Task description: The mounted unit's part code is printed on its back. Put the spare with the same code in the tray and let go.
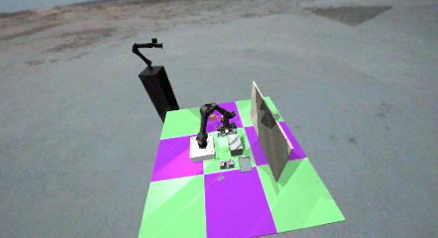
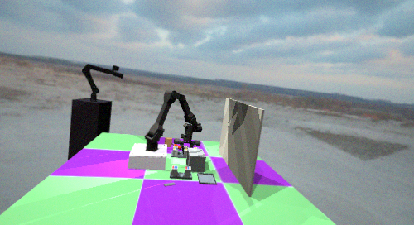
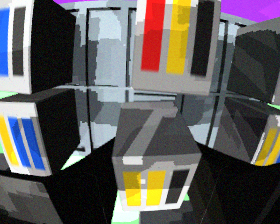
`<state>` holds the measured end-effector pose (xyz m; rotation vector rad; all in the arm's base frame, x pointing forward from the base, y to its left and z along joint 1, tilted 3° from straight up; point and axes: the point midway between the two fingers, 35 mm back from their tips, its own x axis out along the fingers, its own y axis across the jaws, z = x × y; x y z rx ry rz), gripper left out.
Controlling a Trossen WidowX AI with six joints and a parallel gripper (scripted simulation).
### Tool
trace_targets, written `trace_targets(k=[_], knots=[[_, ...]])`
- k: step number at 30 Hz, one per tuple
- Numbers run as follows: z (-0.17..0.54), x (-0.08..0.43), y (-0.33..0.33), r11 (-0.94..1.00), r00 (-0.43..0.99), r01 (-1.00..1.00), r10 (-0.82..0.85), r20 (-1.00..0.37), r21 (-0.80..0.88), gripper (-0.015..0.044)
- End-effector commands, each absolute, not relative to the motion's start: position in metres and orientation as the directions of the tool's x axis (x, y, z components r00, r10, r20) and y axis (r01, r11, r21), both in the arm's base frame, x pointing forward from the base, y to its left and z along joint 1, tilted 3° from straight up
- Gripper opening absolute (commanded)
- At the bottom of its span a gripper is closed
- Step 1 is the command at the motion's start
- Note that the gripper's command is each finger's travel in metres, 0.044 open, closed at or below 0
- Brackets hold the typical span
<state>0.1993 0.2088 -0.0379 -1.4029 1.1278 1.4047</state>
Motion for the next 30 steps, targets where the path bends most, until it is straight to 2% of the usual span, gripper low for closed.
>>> trace_targets(k=[1, 7, 16, 30], knots=[[-0.01, 0.204, 0.214, -0.252, -0.014, -0.968, -0.022, -1.0, 0.019, 0.0], [0.033, 0.203, 0.213, -0.254, -0.015, -0.967, -0.021, -1.0, 0.02, 0.0], [0.034, 0.203, 0.214, -0.251, -0.017, -0.968, -0.023, -1.0, 0.022, 0.0], [0.107, 0.203, 0.221, -0.254, -0.015, -0.967, -0.02, -1.0, 0.02, 0.0]])
